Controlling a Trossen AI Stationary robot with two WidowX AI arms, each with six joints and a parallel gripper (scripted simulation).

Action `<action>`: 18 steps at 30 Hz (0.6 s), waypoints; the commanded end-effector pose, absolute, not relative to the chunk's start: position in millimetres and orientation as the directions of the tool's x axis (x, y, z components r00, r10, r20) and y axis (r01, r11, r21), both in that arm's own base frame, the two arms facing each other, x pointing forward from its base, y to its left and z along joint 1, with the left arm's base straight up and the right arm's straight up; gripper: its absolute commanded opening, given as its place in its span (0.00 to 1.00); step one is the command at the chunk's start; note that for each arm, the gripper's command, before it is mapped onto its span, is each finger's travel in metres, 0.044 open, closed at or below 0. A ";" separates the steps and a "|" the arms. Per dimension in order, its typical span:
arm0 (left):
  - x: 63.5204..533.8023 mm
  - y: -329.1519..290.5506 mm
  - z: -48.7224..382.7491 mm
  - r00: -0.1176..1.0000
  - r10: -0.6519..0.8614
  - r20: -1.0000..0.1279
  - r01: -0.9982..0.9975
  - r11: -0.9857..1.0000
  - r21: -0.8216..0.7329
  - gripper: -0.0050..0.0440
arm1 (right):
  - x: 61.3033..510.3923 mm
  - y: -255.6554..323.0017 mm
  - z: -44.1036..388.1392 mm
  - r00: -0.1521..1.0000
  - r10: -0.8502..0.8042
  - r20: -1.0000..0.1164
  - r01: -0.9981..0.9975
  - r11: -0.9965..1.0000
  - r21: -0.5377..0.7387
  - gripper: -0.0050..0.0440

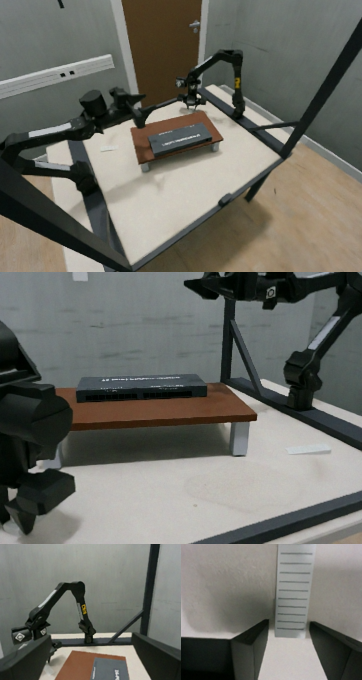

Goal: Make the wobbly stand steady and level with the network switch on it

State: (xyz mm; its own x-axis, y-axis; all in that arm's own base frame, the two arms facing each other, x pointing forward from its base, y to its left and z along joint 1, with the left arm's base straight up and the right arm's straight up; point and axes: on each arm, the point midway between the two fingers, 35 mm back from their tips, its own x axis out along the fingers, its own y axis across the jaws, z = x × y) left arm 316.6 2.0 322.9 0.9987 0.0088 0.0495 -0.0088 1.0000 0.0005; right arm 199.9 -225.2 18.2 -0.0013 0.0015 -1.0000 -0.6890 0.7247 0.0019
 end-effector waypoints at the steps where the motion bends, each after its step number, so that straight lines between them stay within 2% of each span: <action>1: 312.3 2.3 341.5 0.995 0.008 0.096 -0.009 1.000 0.005 0.92 | 208.7 -234.1 34.8 0.048 -0.043 -0.998 -0.688 0.723 -0.064 0.51; 2: 312.3 2.3 341.5 0.995 0.008 0.096 -0.009 1.000 0.005 0.92 | 208.3 -234.2 34.8 0.047 -0.042 -0.998 -0.687 0.724 -0.063 0.10; 18: 312.3 2.3 341.5 0.995 0.008 0.096 -0.009 1.000 0.005 0.92 | 207.9 -233.7 38.1 0.046 -0.040 -0.998 -0.687 0.724 -0.061 0.10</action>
